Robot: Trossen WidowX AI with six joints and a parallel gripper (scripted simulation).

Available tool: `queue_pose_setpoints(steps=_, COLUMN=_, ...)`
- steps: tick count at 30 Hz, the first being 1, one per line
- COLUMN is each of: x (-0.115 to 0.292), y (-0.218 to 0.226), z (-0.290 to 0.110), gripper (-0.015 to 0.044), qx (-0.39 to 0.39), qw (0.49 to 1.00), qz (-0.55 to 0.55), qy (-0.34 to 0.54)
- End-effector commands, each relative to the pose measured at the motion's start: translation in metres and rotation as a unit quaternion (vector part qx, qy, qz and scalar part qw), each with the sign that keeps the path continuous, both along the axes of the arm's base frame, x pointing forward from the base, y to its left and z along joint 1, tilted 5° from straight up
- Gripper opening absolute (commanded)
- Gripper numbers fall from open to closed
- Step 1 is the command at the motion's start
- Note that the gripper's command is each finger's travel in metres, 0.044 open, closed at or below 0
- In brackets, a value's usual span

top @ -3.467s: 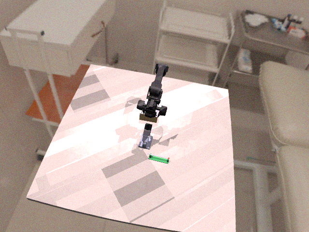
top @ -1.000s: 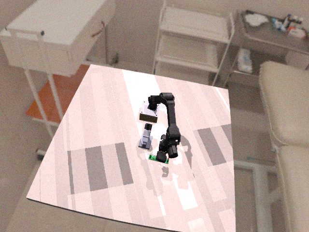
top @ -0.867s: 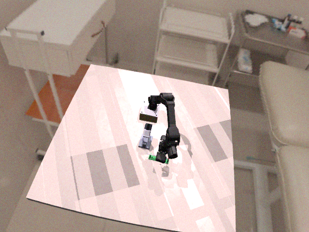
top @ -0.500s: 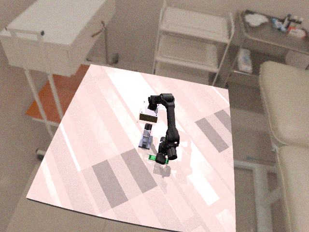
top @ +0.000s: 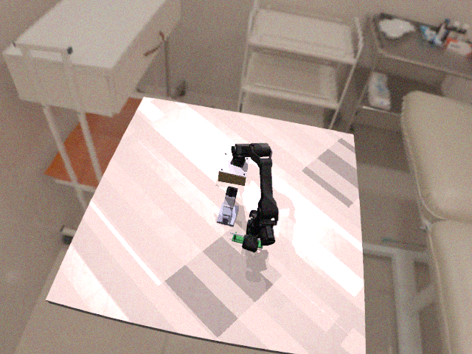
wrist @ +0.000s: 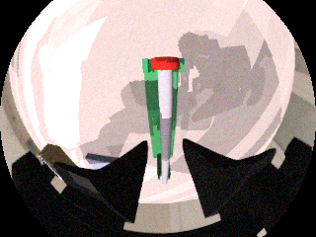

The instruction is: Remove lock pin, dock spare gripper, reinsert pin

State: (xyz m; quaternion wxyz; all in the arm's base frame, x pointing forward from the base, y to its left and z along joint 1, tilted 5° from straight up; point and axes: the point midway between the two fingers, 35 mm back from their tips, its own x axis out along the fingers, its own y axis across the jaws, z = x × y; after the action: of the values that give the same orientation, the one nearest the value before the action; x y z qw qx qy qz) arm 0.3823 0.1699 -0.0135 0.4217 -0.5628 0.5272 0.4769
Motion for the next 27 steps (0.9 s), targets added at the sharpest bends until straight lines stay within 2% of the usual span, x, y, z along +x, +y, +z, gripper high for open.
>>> queue_pose_setpoints(steps=1, x=-0.0008, y=0.0, z=-0.0092, gripper=0.018, qx=-0.002, qw=1.0, qz=-0.002, qy=0.0)
queue_pose_setpoints(steps=11, x=-0.0015, y=0.0003, z=-0.0163, gripper=0.018, qx=-0.002, qw=1.0, qz=-0.002, qy=0.0)
queue_pose_setpoints(steps=18, x=-0.0015, y=0.0003, z=-0.0163, gripper=0.0, qx=-0.002, qw=1.0, qz=-0.002, qy=0.0)
queue_pose_setpoints(steps=27, x=-0.0017, y=0.0003, z=-0.0163, gripper=0.0, qx=-0.002, qw=1.0, qz=-0.002, qy=0.0)
